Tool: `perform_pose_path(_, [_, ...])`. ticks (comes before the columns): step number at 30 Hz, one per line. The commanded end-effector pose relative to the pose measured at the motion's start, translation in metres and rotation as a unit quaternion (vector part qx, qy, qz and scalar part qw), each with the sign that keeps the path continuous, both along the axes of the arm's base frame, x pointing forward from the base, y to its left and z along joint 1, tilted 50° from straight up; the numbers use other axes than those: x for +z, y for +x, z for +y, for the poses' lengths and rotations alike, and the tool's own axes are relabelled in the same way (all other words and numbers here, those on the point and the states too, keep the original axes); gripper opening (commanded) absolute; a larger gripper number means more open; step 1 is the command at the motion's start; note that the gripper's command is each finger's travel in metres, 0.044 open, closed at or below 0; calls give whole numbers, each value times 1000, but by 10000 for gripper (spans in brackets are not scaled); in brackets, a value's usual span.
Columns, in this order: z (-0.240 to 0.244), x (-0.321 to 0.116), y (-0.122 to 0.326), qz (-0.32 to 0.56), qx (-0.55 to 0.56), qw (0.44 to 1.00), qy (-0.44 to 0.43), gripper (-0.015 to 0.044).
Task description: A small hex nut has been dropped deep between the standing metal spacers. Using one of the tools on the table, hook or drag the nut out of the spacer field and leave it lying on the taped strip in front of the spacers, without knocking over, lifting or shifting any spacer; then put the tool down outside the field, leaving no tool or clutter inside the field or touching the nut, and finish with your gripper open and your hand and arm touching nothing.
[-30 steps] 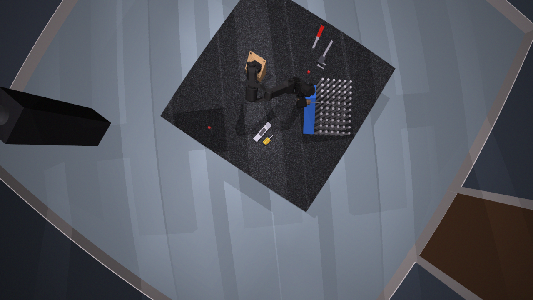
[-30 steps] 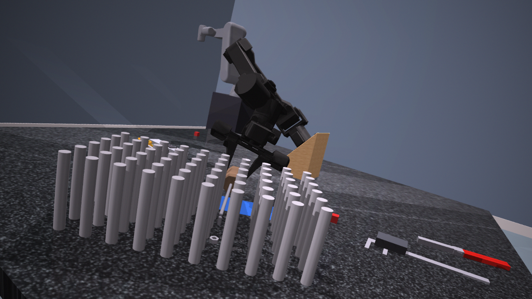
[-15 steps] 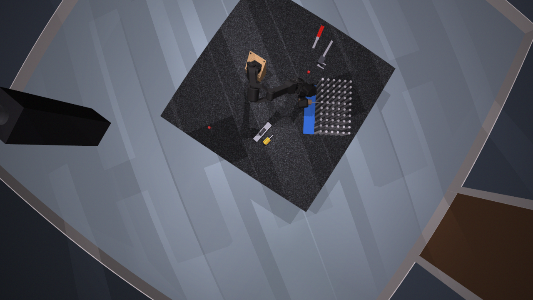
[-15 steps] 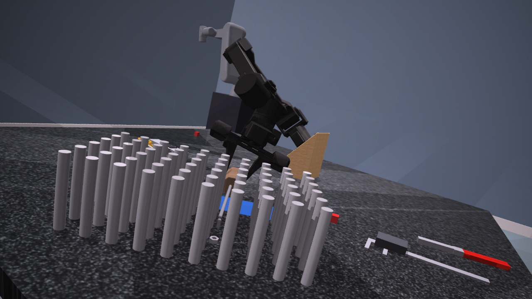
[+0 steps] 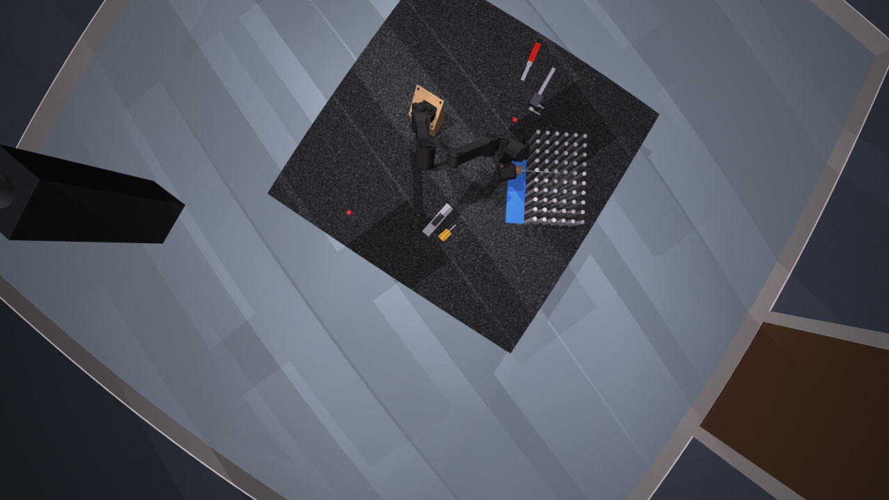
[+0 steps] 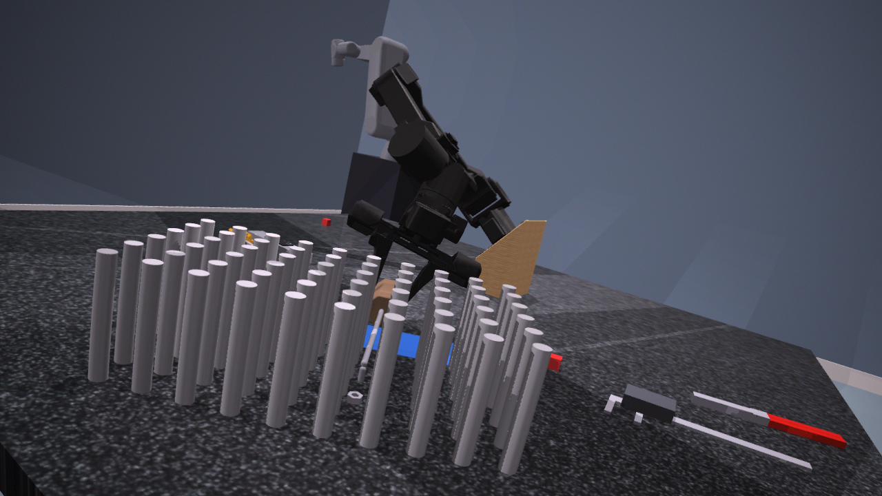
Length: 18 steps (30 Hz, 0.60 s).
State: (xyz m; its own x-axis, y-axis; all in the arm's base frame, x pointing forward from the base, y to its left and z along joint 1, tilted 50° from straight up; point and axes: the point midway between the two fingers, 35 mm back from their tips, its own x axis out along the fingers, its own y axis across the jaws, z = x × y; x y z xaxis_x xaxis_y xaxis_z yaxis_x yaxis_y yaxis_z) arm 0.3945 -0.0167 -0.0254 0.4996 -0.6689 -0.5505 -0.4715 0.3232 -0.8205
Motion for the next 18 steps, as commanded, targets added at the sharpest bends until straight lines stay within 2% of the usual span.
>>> perform_pose_path(1, [0, 0, 2, -3, -2, 1000, 0, 0])
perform_pose_path(18, [-10, -11, 2, -1, 0, 1000, 0, 0])
